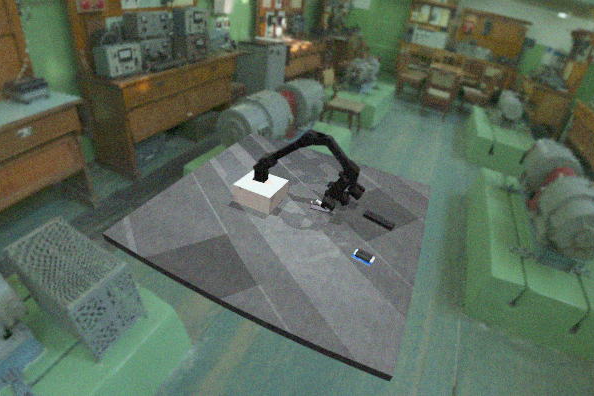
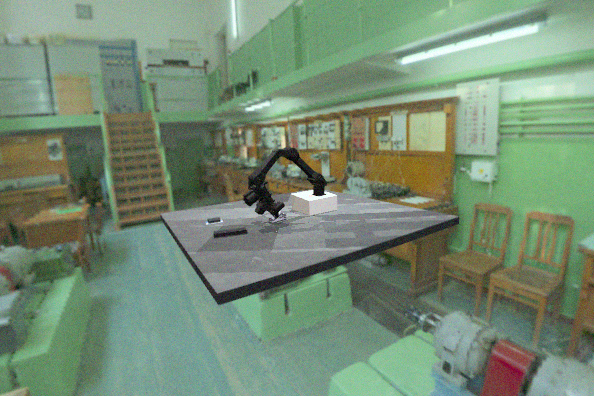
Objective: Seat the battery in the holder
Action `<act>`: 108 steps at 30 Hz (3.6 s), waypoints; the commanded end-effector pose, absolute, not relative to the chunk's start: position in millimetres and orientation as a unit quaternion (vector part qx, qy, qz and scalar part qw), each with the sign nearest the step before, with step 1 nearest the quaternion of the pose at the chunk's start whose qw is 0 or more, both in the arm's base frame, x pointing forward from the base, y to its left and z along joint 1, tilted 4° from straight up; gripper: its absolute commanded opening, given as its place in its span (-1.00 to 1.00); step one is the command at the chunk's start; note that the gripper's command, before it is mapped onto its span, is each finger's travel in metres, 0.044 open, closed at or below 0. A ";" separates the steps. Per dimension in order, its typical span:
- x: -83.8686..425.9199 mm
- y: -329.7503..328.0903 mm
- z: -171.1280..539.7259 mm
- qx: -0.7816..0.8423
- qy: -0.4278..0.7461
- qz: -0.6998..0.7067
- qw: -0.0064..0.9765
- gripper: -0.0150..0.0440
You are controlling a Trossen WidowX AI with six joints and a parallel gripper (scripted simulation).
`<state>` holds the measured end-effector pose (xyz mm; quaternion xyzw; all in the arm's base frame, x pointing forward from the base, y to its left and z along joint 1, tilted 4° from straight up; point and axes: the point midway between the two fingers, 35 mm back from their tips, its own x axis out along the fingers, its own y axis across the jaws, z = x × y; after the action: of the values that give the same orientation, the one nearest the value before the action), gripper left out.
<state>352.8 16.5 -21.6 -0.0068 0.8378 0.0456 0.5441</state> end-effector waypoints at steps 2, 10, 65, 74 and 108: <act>356.9 16.7 -23.0 -0.006 0.826 0.046 0.562 -0.28; 356.2 16.6 -24.4 -0.005 0.816 0.047 0.576 -0.28; 346.8 16.4 -31.5 -0.001 0.747 0.048 0.663 -0.28; 344.3 16.4 -32.4 -0.001 0.735 0.048 0.676 -0.28; 327.7 15.8 -34.8 -0.002 0.730 0.048 0.682 -0.28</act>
<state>330.0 15.7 -34.5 -0.0026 0.7293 0.0482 0.6825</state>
